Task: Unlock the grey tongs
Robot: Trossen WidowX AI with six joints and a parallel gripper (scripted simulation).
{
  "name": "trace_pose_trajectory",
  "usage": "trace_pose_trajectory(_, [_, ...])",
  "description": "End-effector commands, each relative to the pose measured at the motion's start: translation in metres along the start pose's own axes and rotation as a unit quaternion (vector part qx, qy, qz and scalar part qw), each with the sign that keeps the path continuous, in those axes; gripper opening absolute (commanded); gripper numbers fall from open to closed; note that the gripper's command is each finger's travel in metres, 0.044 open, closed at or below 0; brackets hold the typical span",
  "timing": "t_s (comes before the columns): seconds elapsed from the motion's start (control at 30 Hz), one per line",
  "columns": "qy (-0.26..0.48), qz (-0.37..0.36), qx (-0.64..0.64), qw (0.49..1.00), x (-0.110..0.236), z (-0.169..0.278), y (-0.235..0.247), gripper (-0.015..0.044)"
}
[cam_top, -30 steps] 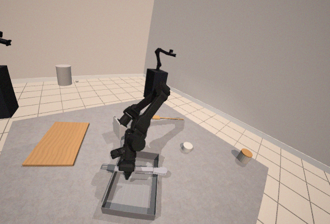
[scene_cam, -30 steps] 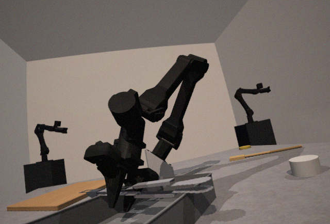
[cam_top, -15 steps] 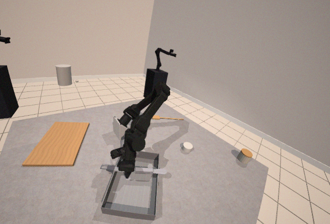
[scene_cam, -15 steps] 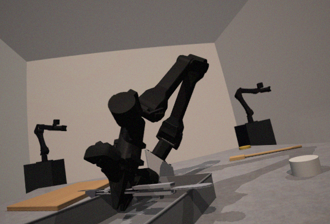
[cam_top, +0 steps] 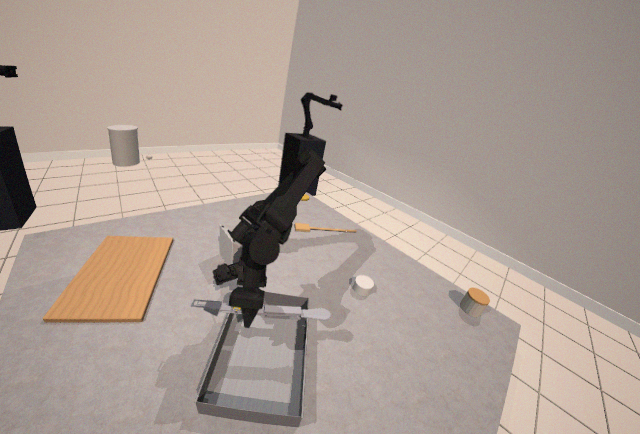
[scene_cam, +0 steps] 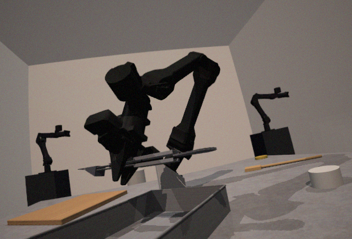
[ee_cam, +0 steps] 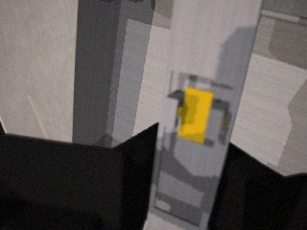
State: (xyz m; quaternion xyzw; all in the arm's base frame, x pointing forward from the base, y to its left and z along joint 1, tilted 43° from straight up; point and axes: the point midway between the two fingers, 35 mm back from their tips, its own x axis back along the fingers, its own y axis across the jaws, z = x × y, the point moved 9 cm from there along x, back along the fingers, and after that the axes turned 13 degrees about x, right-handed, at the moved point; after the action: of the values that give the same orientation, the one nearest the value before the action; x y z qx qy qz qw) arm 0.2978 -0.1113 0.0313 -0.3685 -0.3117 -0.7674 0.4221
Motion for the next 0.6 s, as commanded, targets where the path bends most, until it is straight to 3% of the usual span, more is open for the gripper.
trace_pose_trajectory(0.0, [0.002, 0.005, 0.001, 1.000, 0.004, 0.000, 0.001, -0.0150])
trace_pose_trajectory(0.57, [0.008, 0.073, 0.003, 0.997, -0.002, -0.003, 0.014, -0.0150])
